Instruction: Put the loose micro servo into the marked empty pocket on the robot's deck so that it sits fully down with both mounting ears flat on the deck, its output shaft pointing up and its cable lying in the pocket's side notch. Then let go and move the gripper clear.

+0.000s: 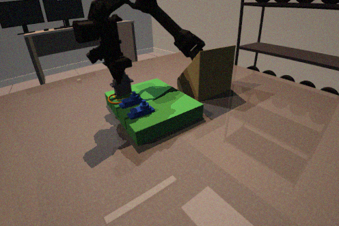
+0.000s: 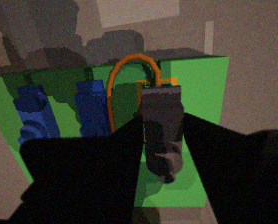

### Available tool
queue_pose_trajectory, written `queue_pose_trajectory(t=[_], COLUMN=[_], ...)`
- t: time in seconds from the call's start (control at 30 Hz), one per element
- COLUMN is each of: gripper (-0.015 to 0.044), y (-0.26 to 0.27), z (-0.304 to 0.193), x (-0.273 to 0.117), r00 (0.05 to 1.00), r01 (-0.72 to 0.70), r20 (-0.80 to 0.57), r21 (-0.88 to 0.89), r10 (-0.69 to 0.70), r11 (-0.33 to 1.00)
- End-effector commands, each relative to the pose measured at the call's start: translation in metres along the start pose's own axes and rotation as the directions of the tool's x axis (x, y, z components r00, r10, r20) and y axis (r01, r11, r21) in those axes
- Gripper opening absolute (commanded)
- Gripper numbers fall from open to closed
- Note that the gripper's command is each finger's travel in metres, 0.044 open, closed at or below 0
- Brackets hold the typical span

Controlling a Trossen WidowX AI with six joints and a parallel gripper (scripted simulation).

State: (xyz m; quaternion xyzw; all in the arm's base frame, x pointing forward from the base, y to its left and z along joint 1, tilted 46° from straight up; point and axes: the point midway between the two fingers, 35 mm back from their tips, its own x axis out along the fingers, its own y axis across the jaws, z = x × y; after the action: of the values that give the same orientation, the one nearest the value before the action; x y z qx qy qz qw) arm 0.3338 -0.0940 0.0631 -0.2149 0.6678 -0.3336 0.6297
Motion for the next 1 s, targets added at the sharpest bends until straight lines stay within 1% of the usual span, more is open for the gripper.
queue_pose_trajectory(t=[0.0,0.97], gripper=[0.0,0.0], y=[0.002,0.001], z=[0.001,0.001], x=[0.0,0.022], r00=[1.0,1.0], r01=[0.002,0.003], r20=[0.004,0.004], r21=[-0.007,-0.007], r10=[-0.002,-0.003], r11=[1.0,1.0])
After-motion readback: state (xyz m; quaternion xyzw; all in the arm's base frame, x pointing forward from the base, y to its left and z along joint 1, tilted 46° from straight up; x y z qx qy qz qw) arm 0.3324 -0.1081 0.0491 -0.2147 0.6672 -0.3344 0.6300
